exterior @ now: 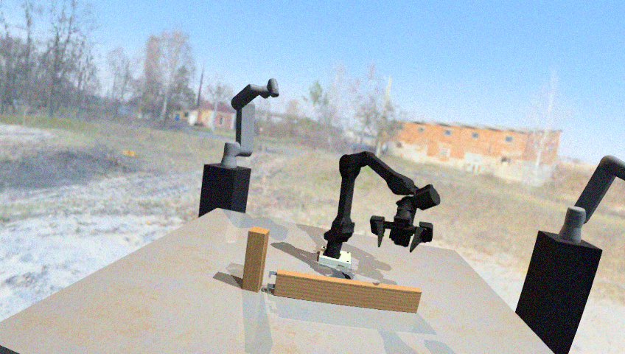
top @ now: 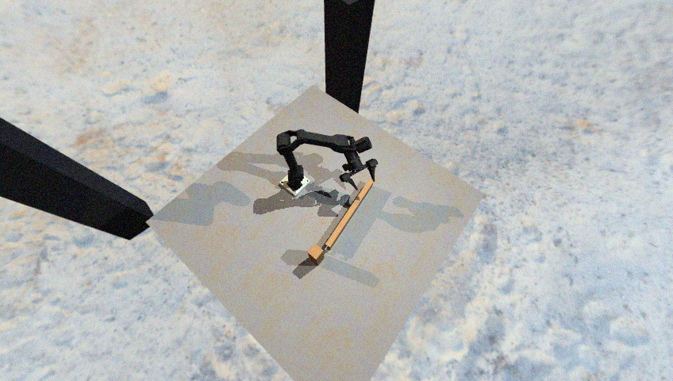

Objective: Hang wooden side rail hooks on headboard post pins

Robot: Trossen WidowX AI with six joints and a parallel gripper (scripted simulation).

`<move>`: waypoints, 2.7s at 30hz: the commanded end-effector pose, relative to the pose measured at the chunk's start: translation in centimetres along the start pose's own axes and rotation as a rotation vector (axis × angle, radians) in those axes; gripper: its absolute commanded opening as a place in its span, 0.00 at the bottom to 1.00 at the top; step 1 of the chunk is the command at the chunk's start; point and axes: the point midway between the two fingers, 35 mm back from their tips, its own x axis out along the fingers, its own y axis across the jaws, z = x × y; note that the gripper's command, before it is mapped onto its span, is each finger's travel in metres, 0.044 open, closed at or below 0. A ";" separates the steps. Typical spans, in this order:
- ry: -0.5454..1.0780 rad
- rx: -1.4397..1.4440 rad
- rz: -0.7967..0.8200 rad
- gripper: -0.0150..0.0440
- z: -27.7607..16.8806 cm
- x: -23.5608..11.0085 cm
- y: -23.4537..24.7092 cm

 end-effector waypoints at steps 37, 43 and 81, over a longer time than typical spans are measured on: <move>0.202 3.104 -0.579 1.00 1.4 7.9 31.8; 0.200 3.148 -0.617 1.00 1.6 7.5 32.2; 0.696 3.441 -0.280 1.00 -1.4 11.4 29.9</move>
